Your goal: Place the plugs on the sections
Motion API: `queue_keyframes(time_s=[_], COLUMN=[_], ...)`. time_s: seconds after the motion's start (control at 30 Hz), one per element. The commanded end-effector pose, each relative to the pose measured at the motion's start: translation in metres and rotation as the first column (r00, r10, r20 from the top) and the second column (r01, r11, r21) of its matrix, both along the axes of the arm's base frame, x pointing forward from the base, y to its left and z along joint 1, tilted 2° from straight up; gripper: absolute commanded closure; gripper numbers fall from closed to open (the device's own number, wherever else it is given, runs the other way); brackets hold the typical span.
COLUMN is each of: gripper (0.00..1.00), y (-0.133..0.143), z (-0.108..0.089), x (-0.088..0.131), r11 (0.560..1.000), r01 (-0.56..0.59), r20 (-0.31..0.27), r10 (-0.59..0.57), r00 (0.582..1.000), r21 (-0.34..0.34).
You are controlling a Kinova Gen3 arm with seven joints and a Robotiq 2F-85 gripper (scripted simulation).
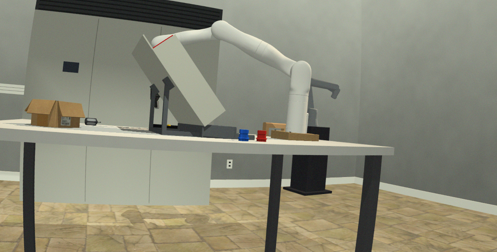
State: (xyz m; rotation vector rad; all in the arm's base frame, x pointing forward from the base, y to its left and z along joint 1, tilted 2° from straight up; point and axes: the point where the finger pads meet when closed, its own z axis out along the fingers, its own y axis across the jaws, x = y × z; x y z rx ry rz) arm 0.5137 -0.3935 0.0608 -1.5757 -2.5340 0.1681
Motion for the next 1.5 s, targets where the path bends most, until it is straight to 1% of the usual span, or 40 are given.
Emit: queue_keyframes(time_s=[0.0, 0.53, 0.57, 0.63, 0.73, 1.1, 1.13, 1.2, 1.27, 1.3, 1.47], gripper=[0.0, 0.0, 0.0, 0.0, 0.0, 0.0, 0.0, 0.0, 0.0, 0.0, 0.0], y=[0.0, 0.0, -0.002, -0.002, -0.003, -0.003, -0.004, -0.004, -0.005, -0.005, -0.005], z=[0.002, 0.002, 0.072, 0.075, 0.102, 0.102, 0.173, 0.178, 0.197, 0.203, 0.203], x=[0.001, 0.001, 0.002, 0.002, 0.003, 0.003, 0.005, 0.005, 0.005, 0.006, 0.006], r11=[1.0, 1.0, 1.0, 1.0, 1.0, 1.0, 1.0, 1.0, 1.0, 1.0, 1.0], r01=[0.0, 0.0, 0.0, 0.0, 0.0, 0.0, 0.008, 0.008, 0.008, 0.008, 0.008], r20=[0.002, 0.002, 0.002, 0.002, 0.002, 0.002, 0.009, 0.009, 0.009, 0.009, 0.009], r10=[0.0, 0.0, 0.0, 0.0, 0.0, 0.0, -0.008, -0.008, -0.008, -0.008, -0.008], r00=[1.0, 1.0, 1.0, 1.0, 1.0, 1.0, 1.0, 1.0, 1.0, 1.0, 1.0], r21=[-0.002, -0.002, -0.002, -0.002, -0.002, -0.002, -0.006, -0.006, -0.006, -0.006, -0.006])
